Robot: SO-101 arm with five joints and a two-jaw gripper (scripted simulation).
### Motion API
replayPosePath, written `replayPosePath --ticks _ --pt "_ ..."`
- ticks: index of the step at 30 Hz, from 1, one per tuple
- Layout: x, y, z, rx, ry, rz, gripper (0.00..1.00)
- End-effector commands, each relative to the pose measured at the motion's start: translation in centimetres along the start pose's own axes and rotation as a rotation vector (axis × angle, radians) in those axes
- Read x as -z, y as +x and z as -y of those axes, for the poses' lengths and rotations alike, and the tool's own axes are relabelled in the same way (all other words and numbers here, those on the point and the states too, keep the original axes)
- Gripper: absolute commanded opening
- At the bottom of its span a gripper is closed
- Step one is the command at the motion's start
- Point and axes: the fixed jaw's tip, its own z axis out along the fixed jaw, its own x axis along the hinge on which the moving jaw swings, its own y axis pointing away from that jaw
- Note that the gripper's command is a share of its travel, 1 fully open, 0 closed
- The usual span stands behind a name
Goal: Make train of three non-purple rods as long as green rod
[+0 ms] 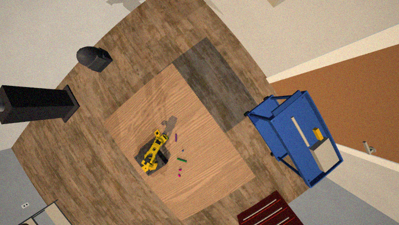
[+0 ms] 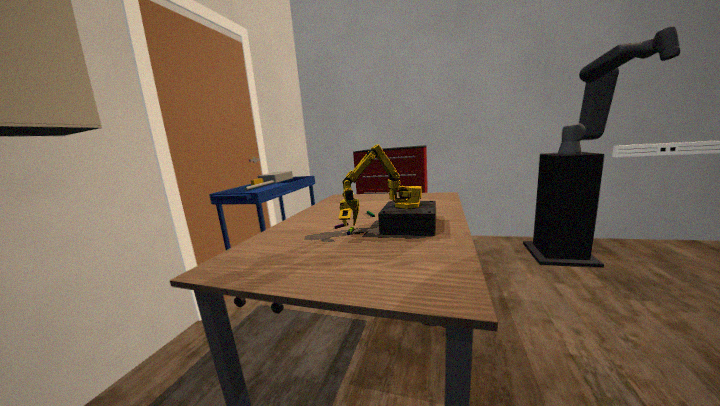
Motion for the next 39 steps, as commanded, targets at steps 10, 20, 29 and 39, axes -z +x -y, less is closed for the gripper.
replayPosePath --ticks 10,20,29,39 --pt "1.8 -0.1 -0.3 -0.002 -0.008 -0.002 0.17" --pt "2.9 -0.1 -0.4 -0.002 -0.008 -0.002 0.17" --pt "2.9 -0.1 -0.4 -0.002 -0.008 -0.002 0.17" --pt "2.9 -0.1 -0.4 -0.002 -0.008 -0.002 0.17"
